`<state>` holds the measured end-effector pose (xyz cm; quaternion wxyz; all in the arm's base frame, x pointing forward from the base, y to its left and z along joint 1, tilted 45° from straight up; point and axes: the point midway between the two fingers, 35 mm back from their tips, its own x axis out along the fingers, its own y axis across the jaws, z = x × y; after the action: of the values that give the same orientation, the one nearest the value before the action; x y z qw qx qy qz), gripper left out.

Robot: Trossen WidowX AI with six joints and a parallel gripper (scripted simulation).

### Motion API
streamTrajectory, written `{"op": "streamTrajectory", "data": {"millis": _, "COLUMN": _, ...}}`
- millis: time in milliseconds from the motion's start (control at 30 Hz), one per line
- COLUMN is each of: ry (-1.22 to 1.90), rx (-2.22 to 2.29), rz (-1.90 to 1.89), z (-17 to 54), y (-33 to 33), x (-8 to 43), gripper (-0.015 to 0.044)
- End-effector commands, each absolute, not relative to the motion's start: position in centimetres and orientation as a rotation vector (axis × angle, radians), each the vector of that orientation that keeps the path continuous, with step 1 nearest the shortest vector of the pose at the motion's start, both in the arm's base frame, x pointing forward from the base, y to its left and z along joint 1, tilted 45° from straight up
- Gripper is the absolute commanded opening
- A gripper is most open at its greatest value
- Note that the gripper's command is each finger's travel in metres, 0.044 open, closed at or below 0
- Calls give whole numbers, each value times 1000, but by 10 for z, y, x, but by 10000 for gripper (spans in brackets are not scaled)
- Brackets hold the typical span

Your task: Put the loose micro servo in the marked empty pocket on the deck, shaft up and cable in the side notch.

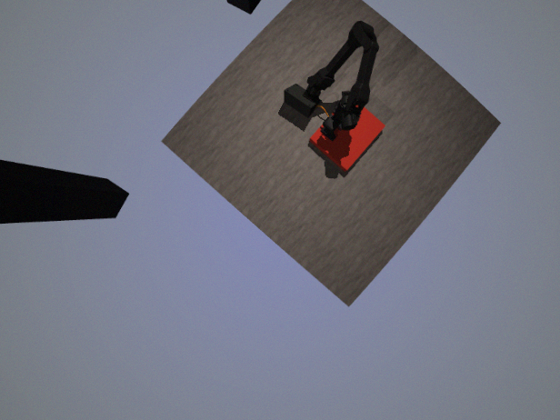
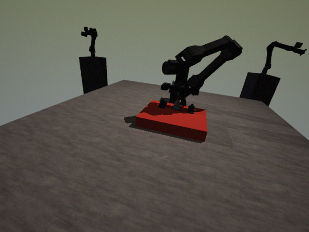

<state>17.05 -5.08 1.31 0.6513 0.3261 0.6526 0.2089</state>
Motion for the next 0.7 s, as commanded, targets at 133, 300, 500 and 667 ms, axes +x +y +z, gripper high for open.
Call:
{"op": "streamTrajectory", "data": {"millis": 133, "ry": 1476, "rx": 745, "rz": 470, "z": 7, "y": -46, "x": 172, "gripper": 0}}
{"op": "streamTrajectory", "data": {"millis": 300, "ry": 1476, "rx": 745, "rz": 470, "z": 8, "y": -45, "x": 171, "gripper": 79}}
{"op": "streamTrajectory", "data": {"millis": 500, "ry": 1476, "rx": 745, "rz": 470, "z": 9, "y": -46, "x": 170, "gripper": 187}}
{"op": "streamTrajectory", "data": {"millis": 667, "ry": 1477, "rx": 744, "rz": 469, "z": 31, "y": -67, "x": 167, "gripper": 187}}
